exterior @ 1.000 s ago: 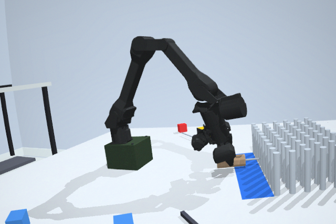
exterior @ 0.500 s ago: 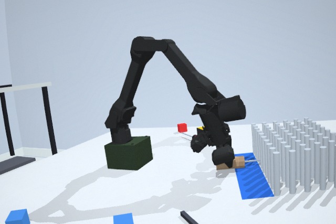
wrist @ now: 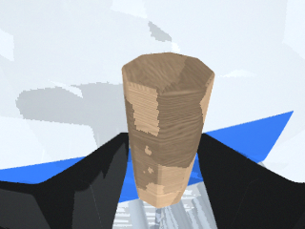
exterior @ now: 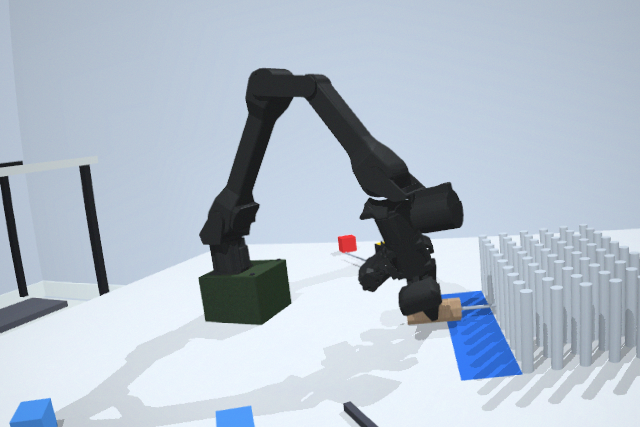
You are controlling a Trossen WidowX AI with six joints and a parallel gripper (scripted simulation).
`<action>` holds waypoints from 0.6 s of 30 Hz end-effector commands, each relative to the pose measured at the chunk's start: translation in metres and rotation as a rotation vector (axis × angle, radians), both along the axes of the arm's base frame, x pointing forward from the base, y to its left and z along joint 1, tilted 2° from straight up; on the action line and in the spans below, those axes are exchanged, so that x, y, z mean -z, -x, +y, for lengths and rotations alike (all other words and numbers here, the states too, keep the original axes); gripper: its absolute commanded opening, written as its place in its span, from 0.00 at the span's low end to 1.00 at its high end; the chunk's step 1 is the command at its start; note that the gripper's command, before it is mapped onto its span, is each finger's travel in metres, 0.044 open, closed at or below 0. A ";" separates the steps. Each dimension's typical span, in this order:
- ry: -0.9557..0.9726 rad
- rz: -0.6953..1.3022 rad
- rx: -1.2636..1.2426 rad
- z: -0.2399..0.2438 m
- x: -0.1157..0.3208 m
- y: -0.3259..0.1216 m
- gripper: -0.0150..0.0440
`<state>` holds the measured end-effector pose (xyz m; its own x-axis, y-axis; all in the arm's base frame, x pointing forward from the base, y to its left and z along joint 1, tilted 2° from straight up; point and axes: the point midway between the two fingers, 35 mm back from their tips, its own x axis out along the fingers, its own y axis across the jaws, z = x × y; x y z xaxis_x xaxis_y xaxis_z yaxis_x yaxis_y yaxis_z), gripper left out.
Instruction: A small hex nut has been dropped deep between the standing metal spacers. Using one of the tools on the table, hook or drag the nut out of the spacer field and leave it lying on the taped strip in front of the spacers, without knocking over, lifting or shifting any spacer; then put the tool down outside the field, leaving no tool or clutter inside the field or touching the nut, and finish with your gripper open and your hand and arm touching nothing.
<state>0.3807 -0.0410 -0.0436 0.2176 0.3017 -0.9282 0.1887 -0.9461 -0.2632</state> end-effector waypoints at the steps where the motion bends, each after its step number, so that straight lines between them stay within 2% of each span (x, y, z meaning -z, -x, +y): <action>1: 0.001 -0.002 -0.002 0.000 -0.001 0.003 0.25; 18: 0.001 -0.001 -0.003 -0.002 0.000 0.013 0.25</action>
